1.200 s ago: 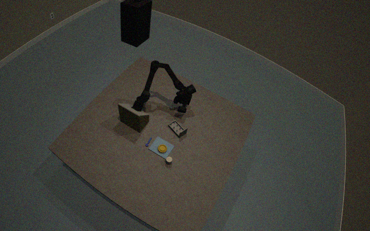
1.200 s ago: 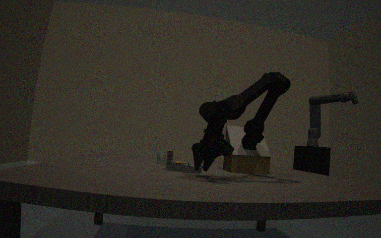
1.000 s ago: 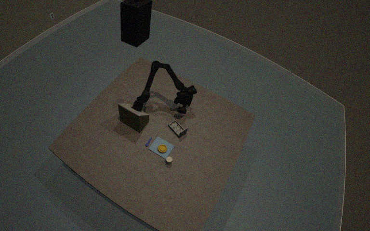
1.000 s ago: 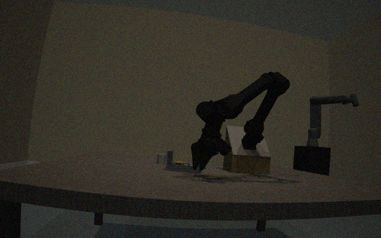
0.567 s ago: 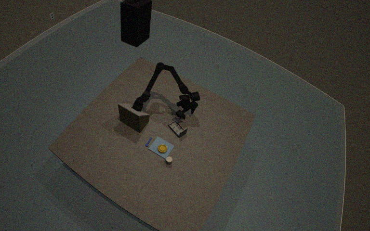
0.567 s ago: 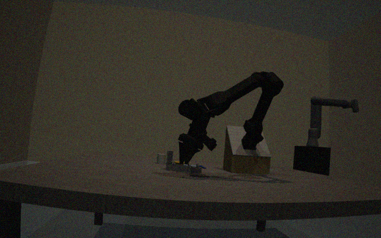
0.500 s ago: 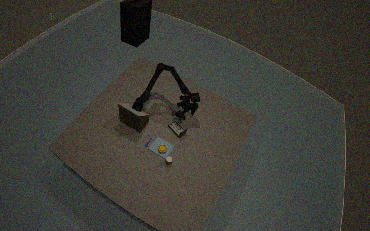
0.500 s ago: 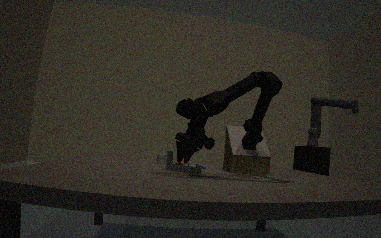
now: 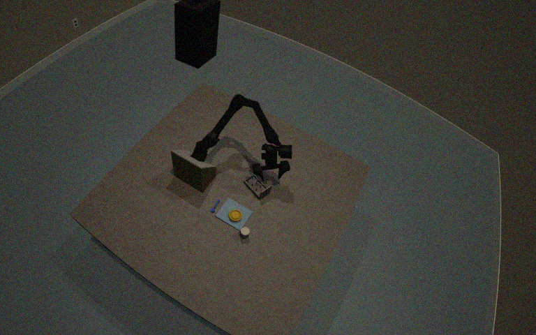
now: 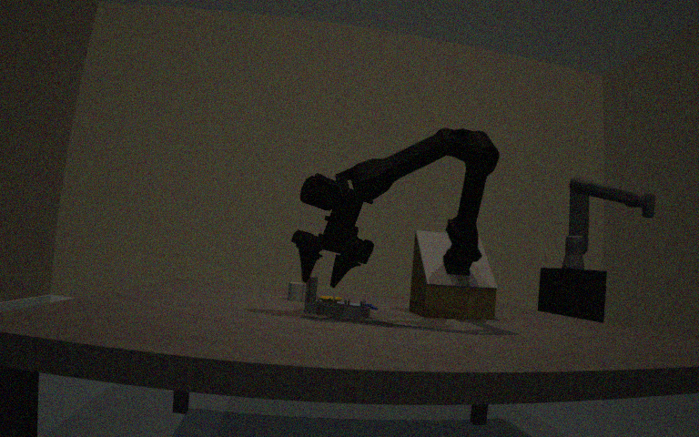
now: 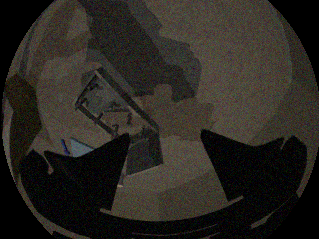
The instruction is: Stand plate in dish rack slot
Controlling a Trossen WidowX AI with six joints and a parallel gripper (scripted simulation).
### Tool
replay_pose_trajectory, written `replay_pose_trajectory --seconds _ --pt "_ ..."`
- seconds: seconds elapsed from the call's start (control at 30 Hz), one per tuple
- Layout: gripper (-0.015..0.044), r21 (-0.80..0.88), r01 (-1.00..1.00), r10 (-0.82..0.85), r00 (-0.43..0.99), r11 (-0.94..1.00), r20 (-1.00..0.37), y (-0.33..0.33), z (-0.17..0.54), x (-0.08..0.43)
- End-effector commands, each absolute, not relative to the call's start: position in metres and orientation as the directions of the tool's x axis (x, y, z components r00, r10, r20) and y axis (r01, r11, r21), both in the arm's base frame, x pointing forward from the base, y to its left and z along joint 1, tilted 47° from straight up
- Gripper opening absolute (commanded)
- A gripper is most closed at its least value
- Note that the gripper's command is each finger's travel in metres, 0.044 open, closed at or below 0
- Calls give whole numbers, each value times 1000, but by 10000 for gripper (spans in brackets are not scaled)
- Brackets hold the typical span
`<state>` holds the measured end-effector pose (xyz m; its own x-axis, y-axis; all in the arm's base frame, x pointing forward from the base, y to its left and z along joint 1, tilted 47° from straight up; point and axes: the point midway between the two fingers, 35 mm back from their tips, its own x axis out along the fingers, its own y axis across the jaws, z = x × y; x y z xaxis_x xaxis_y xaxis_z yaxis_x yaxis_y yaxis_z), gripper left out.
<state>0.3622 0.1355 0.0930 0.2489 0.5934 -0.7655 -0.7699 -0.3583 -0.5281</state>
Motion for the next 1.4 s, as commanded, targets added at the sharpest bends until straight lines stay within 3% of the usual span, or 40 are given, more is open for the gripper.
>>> replay_pose_trajectory --seconds 0.0,0.7,1.37 --pt "400 -480 -824 588 236 -301 -774 123 87 365" --pt "400 -36 -982 551 134 186 -824 32 44 374" --pt "400 409 -689 594 39 599 -804 -52 8 357"
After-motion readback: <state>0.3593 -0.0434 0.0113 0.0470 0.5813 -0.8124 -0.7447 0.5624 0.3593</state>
